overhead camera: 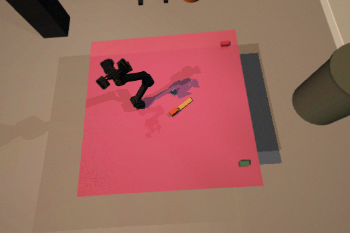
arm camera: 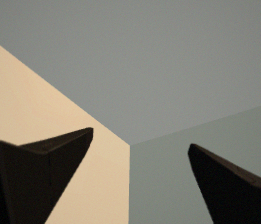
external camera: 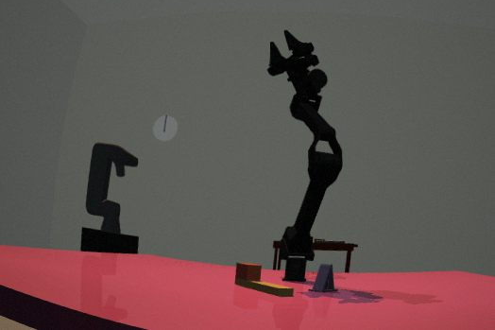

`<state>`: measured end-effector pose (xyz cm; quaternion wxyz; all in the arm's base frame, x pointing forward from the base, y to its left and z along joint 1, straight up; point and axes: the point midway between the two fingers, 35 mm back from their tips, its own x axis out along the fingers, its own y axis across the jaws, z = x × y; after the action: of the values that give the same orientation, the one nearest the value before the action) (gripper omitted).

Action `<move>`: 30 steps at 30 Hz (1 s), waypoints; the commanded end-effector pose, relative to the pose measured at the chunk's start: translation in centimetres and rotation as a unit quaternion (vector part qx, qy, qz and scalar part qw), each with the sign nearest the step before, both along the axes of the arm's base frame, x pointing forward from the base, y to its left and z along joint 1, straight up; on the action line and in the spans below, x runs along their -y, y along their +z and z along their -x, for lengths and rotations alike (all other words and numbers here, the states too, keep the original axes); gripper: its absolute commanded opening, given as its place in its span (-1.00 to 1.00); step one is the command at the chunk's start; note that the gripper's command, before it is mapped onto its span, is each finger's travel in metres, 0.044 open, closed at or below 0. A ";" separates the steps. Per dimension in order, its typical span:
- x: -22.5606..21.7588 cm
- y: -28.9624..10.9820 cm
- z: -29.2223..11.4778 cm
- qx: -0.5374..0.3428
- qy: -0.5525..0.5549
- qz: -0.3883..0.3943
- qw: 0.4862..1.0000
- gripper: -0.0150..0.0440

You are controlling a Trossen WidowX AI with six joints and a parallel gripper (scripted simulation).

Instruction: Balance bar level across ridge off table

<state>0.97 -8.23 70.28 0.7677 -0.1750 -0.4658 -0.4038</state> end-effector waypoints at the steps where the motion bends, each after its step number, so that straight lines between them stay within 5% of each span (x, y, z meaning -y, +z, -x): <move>1: 0.0 0.0 0.1 0.001 0.000 0.000 1.000 0.78; 4: 0.5 0.0 0.9 0.013 0.002 -0.003 1.000 0.58; 30: 9.2 -2.2 6.3 0.111 0.036 -0.087 0.989 0.58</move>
<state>-4.89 -16.01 68.54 0.7418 -0.0585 -0.5155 -0.4250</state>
